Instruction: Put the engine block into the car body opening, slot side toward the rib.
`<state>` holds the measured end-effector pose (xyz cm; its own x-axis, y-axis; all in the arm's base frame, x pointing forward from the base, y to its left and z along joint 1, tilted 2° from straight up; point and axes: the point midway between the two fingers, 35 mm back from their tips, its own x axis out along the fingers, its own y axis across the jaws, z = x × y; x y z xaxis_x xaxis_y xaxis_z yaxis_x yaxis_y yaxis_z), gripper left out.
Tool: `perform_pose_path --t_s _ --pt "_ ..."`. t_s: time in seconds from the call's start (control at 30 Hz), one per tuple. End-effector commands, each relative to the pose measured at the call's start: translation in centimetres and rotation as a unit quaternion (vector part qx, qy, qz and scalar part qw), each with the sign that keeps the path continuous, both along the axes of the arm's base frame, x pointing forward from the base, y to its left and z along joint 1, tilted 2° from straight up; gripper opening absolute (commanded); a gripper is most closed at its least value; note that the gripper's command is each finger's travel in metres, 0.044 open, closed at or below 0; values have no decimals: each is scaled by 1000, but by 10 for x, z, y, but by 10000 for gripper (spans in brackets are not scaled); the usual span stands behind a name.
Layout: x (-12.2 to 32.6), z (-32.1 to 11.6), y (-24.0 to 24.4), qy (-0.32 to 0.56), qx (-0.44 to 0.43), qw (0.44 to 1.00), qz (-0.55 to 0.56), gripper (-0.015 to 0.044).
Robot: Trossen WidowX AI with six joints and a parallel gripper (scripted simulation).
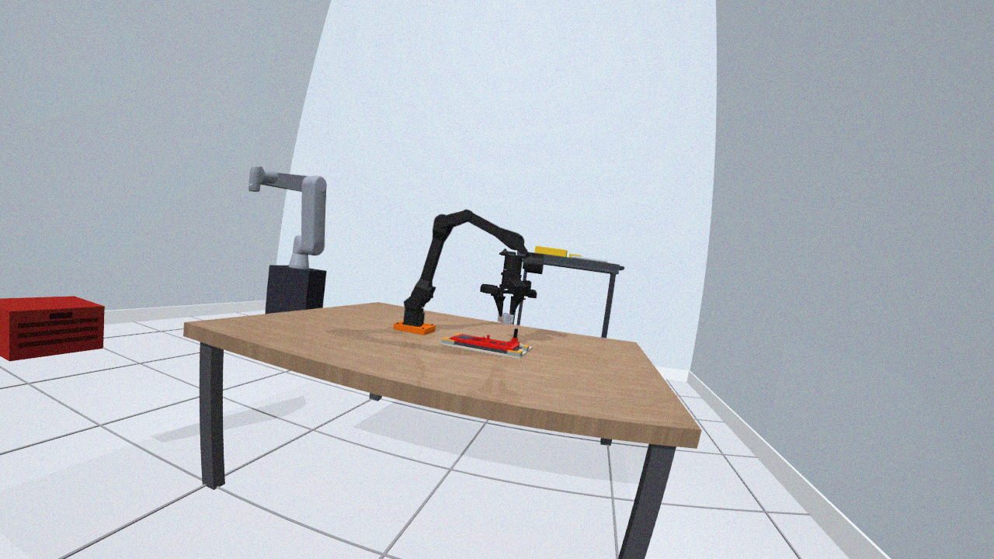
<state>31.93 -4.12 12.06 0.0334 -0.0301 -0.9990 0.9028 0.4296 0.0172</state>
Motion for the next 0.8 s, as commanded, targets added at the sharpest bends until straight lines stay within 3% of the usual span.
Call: perform_pose_path --t_s 0.0,0.77 --pt "1 -5 -12 4 -1 999 48 0" --pt "-6 -23 -83 14 -13 946 324 0"
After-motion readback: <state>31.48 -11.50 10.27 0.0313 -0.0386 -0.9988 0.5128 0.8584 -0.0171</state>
